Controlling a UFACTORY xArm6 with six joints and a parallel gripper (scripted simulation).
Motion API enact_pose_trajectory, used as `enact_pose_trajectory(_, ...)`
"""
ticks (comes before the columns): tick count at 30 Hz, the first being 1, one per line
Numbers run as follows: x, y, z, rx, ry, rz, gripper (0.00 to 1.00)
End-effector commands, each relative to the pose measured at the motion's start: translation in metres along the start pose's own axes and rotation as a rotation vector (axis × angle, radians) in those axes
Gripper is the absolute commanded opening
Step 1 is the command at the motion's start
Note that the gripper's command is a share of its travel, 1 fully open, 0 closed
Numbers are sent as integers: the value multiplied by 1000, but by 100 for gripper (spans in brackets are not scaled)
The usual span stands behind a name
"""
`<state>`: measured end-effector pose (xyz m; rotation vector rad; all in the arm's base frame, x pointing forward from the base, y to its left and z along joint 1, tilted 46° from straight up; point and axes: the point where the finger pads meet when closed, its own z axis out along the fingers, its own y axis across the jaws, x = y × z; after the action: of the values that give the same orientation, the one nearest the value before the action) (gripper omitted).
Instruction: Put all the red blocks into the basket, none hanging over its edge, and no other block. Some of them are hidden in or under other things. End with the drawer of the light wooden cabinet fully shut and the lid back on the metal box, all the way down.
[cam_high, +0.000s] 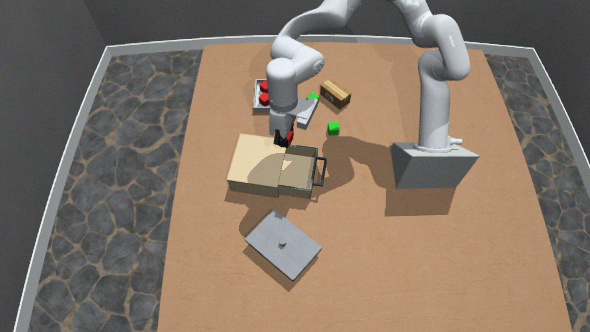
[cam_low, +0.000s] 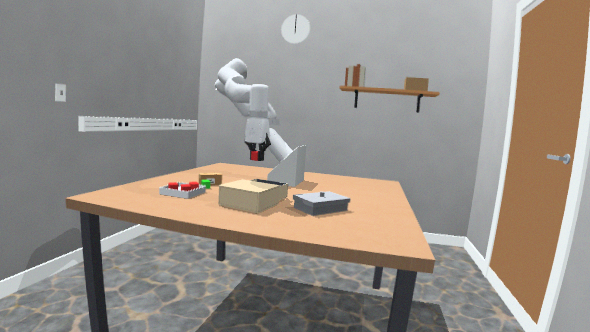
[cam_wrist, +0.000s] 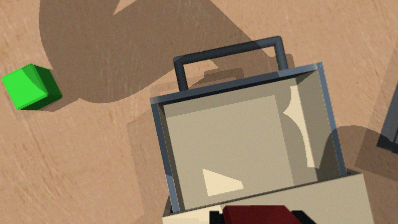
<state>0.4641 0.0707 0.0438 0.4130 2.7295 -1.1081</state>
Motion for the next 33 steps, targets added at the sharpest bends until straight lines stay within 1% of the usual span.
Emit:
enact_pose_trajectory(1,-39,-58,-3,-17,-5,244,0)
enact_pose_trajectory(3,-42,-78,-2,3,-13,362,0)
enact_pose_trajectory(5,-49,-98,-1,14,-16,408,0)
enact_pose_trajectory(15,-99,-209,-3,14,-16,410,0)
enact_pose_trajectory(17,-99,-209,-3,14,-16,410,0)
enact_pose_trajectory(18,-114,-241,-4,14,-16,410,0)
enact_pose_trajectory(21,-125,-268,-5,14,-16,410,0)
enact_pose_trajectory(25,-147,-312,-7,14,-16,410,0)
enact_pose_trajectory(26,-148,-315,-7,14,-16,410,0)
enact_pose_trajectory(33,-148,-315,-7,14,-16,410,0)
